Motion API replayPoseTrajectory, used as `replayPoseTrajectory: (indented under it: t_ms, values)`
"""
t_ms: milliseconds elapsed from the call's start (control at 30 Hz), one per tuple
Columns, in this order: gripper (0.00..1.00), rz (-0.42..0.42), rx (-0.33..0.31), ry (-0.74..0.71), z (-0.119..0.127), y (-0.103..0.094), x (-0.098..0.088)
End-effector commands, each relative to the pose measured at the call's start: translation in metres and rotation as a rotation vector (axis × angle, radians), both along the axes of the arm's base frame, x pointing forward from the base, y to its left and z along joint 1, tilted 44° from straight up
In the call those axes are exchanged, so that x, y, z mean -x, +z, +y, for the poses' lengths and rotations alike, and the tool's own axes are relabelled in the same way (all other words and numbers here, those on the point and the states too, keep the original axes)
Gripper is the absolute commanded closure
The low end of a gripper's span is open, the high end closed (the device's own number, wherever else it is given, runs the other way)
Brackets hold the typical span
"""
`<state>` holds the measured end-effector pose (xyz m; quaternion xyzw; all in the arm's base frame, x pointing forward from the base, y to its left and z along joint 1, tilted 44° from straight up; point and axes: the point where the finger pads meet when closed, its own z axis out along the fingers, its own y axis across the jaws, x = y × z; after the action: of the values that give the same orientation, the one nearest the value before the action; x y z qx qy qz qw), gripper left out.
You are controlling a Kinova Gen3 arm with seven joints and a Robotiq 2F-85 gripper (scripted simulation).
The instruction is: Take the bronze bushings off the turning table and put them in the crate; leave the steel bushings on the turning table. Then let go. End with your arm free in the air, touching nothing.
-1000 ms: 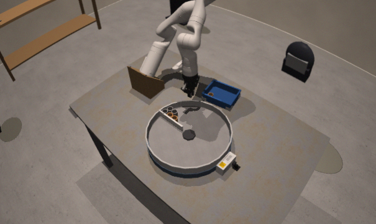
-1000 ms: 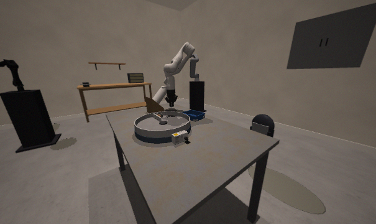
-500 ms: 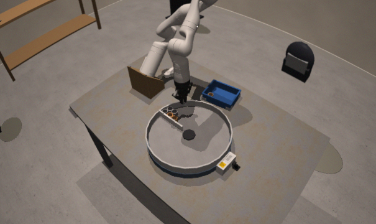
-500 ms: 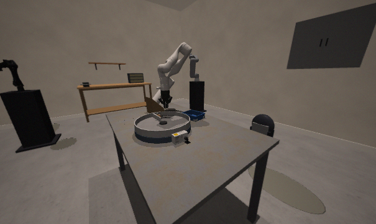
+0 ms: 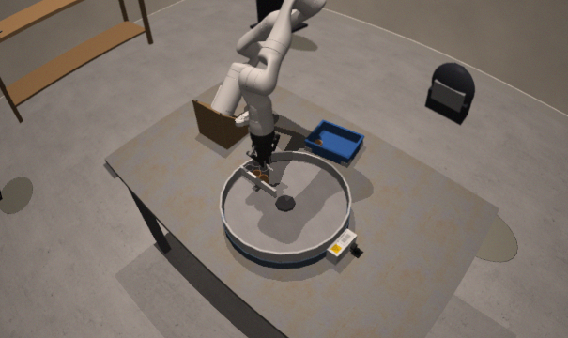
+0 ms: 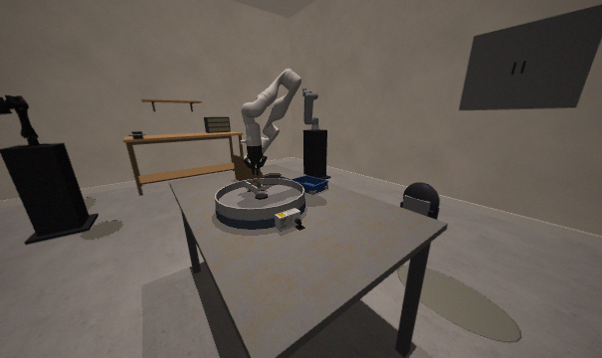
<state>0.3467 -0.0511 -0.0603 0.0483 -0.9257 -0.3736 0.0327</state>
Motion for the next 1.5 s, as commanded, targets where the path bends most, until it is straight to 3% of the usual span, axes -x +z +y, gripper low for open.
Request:
replayPoseTrajectory:
  t_ms: [0, 1467]
  values:
    - [0.86, 0.002, -0.001, -0.002, -0.001, -0.001, 0.001]
    - [0.86, 0.008, -0.002, -0.003, 0.030, -0.035, 0.007]
